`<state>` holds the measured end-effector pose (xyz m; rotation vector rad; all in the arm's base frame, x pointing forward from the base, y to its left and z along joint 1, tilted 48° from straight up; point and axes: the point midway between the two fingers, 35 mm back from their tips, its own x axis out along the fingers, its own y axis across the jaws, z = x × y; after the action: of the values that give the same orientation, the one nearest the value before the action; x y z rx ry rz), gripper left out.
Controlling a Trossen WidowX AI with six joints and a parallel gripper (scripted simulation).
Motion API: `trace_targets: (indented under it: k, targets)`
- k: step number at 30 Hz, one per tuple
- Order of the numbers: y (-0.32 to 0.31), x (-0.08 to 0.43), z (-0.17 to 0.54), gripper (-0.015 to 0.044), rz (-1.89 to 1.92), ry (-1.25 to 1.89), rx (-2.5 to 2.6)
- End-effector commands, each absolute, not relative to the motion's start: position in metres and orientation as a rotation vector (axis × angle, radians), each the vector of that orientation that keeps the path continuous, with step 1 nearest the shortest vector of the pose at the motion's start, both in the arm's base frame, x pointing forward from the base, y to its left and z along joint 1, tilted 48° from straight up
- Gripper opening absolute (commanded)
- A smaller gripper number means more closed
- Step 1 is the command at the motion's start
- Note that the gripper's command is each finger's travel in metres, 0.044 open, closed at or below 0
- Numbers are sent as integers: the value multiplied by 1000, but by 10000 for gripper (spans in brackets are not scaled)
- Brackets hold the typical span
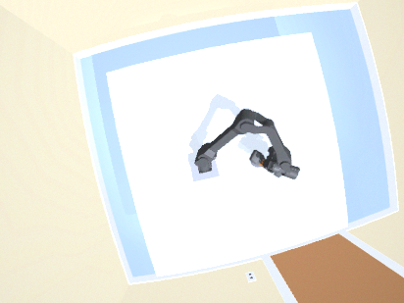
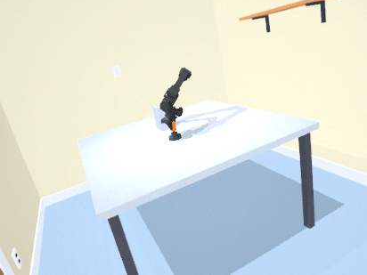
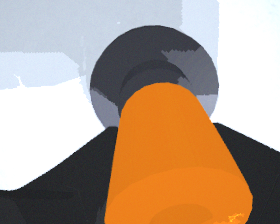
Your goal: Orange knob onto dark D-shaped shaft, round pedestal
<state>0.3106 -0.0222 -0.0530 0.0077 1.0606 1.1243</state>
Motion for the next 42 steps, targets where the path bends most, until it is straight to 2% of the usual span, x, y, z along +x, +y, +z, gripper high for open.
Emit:
trace_targets:
  k: [1, 42]
  targets:
    - [-23, 311, -51, 0, 1119, 1060, 16]
    - [-21, 312, -53, 0, 1159, 1016, -44]
